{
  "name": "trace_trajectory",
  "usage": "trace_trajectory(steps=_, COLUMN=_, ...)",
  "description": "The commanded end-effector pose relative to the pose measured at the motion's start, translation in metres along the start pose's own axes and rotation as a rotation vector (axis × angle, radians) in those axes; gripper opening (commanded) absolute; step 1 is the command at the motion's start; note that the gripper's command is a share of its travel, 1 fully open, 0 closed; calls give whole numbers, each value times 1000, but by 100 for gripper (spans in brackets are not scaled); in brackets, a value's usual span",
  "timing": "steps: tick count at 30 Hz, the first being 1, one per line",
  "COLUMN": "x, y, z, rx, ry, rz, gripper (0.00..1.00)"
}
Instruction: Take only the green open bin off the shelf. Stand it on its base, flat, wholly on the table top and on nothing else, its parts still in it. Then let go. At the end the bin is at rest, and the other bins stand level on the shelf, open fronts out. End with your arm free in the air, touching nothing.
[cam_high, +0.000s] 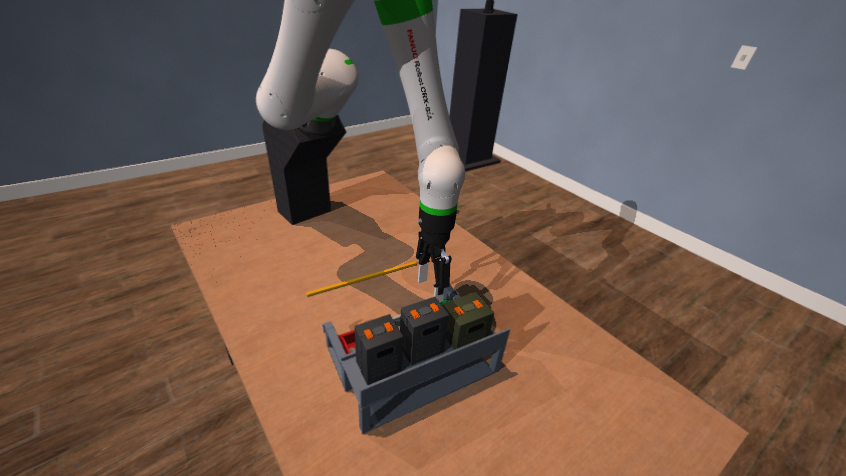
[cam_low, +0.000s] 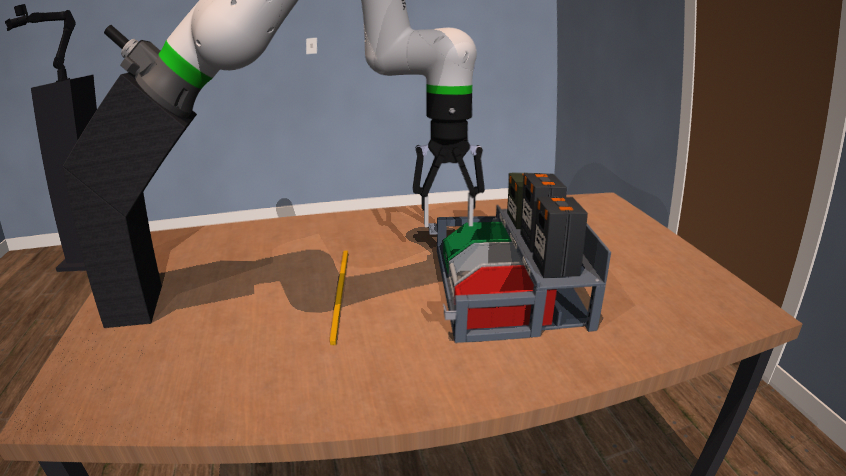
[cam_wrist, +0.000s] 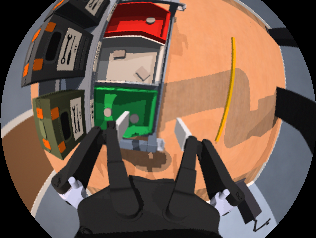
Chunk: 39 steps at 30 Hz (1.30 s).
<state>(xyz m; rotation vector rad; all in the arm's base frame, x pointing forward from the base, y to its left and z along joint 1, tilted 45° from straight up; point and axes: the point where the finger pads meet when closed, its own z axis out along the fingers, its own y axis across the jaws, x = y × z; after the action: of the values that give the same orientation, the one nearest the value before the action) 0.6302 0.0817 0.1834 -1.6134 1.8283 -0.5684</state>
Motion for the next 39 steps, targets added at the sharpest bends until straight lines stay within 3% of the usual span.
trace_trajectory(steps=1, x=0, y=-1, z=3, rx=3, ry=2, rz=0, gripper=57)
trace_trajectory(steps=8, x=0, y=-1, z=3, rx=3, ry=2, rz=0, gripper=57)
trace_trajectory(steps=13, x=1, y=0, z=47, rx=3, ry=2, rz=0, gripper=57)
trace_trajectory(steps=39, x=1, y=0, z=48, rx=3, ry=2, rz=0, gripper=57)
